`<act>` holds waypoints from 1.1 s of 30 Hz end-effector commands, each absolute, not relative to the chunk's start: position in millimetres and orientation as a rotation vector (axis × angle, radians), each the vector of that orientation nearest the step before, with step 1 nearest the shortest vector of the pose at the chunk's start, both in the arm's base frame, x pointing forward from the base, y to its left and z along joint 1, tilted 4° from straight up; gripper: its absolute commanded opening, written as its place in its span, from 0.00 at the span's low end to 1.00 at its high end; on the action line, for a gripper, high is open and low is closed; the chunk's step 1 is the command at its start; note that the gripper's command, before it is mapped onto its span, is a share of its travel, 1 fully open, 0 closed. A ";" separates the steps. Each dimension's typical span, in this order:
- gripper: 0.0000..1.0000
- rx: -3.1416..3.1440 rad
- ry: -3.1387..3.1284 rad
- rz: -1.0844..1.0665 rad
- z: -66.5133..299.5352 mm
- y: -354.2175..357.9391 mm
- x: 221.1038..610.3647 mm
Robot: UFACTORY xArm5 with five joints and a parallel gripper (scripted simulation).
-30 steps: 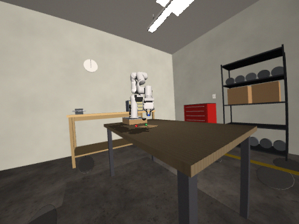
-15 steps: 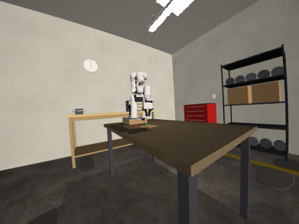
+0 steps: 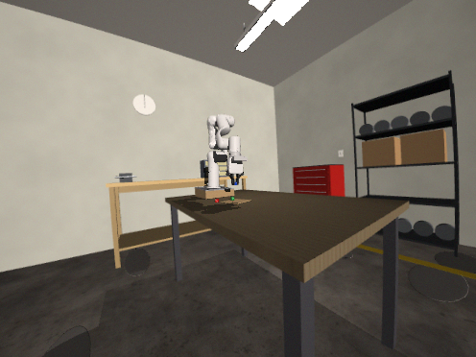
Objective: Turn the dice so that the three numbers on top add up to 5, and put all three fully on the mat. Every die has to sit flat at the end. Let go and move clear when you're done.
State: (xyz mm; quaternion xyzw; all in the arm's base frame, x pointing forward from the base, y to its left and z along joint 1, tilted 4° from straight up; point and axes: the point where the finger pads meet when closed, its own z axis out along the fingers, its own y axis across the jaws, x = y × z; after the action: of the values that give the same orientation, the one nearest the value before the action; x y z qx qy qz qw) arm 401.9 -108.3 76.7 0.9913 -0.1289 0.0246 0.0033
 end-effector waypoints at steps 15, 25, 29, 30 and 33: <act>0.15 3.107 -0.403 0.083 72.7 -108.6 403.5; 0.15 3.107 -0.403 0.083 44.0 -107.8 405.4; 0.15 3.108 -0.403 0.083 23.8 -107.3 406.7; 0.15 3.108 -0.403 0.083 18.8 -107.2 407.0; 0.15 3.108 -0.403 0.083 9.5 -106.9 407.6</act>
State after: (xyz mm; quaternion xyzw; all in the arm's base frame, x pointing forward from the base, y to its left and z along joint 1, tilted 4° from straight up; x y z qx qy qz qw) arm 403.7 -106.4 21.9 0.9914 -0.1286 0.0239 0.0031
